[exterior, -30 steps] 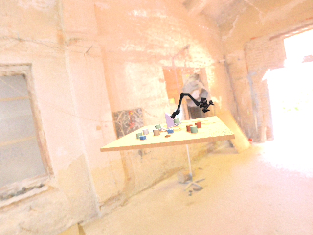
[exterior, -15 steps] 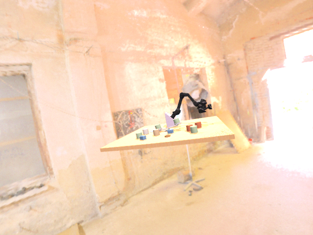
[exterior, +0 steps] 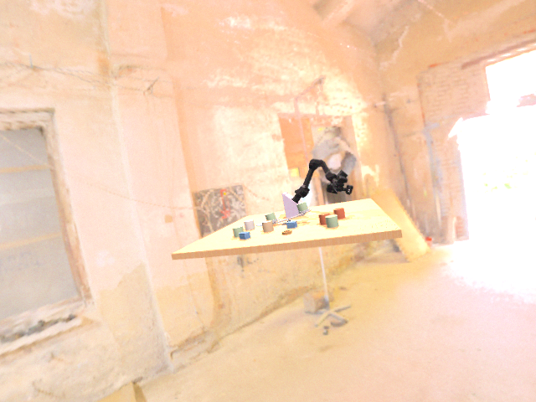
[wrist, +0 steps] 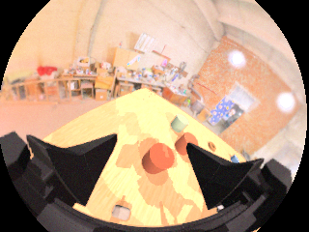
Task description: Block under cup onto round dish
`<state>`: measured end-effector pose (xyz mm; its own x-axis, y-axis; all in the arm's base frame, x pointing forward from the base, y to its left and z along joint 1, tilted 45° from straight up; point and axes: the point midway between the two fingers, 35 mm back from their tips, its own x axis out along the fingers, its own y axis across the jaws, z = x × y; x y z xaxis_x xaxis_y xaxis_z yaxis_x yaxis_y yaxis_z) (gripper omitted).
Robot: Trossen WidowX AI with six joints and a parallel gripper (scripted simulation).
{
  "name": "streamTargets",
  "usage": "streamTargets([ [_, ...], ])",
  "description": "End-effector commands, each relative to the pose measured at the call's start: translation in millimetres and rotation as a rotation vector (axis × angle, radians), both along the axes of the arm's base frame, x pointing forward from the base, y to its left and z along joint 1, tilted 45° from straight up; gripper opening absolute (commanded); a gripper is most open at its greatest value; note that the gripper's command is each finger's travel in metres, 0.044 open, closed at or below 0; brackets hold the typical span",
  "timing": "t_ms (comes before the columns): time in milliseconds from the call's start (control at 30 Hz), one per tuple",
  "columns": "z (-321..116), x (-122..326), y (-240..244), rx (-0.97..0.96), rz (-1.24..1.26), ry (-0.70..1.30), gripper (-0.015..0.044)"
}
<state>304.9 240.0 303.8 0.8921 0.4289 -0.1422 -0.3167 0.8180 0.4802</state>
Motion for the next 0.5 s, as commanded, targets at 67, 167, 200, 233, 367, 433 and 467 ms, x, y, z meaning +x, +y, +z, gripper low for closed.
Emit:
streamTargets([
  [67,-38,24,-38,-0.160,-0.027,0.072,0.0440],
  [167,-57,36,-64,-0.229,-0.044,0.124,0.0440],
  [200,-64,39,-74,-0.250,-0.051,0.144,0.0440],
  [233,-71,42,-84,-0.269,-0.057,0.165,0.0440],
  [367,-97,48,-124,-0.329,-0.077,0.254,0.0440],
  [433,-109,49,-144,-0.349,-0.084,0.300,0.0440],
  [467,-116,48,-154,-0.362,-0.084,0.325,0.0440],
])
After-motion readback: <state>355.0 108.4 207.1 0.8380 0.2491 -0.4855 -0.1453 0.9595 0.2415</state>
